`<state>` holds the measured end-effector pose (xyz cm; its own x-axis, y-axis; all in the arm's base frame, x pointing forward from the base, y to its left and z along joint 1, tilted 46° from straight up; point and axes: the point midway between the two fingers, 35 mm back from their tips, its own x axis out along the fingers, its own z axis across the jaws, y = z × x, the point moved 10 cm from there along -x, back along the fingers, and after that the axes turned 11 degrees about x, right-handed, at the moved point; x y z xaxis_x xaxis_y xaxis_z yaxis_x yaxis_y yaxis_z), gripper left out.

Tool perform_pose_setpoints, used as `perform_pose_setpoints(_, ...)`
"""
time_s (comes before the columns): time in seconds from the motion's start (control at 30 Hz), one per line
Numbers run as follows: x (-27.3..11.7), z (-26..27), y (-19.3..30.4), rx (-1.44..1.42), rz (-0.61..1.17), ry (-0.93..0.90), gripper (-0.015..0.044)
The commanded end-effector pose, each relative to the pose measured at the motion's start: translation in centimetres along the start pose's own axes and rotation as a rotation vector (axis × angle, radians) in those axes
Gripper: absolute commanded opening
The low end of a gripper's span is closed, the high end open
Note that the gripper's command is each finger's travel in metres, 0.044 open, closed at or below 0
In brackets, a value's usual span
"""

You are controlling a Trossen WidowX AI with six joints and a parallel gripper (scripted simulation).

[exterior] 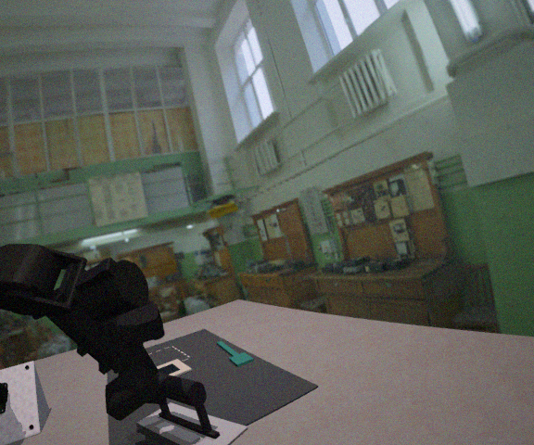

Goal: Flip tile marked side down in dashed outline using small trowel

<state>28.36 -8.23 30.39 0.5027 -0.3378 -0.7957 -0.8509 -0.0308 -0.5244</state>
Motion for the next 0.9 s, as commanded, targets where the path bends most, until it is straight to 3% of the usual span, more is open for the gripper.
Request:
perform_pose_setpoints(0.0,0.1,-0.1,0.6,0.111,-0.027,-0.025,0.0300)
perform_pose_setpoints(0.87,0.2,-0.9,4.5,0.909,-0.203,-0.261,0.0300)
